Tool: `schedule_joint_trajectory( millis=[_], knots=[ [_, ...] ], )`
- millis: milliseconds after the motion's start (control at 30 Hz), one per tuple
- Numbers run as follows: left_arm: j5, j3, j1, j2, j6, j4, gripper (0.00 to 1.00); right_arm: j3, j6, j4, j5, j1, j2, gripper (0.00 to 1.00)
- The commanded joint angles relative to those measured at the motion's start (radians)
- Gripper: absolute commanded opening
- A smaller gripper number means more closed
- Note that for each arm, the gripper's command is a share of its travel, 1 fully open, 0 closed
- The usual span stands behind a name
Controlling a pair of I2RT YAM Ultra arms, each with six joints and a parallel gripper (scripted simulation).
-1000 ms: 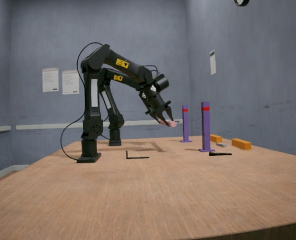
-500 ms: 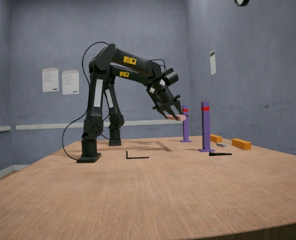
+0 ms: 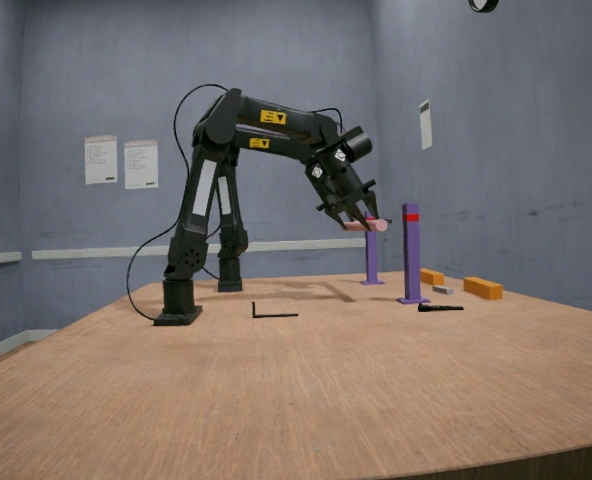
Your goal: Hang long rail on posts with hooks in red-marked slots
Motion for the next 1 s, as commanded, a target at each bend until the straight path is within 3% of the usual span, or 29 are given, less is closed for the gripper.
schedule_joint_trajectory(
  millis=[0,967],
  knots=[
    [0.008,0.06,0.011,0.005,0.014,-0.009,0.19,0.071,-0.016,-0.028,-0.006,-0.012,-0.008,0.19],
    [0.015,0.126,0.029,0.057,0.034,-0.004,0.19,0.155,-0.03,-0.042,-0.011,-0.029,0.043,0.19]
  ],
)
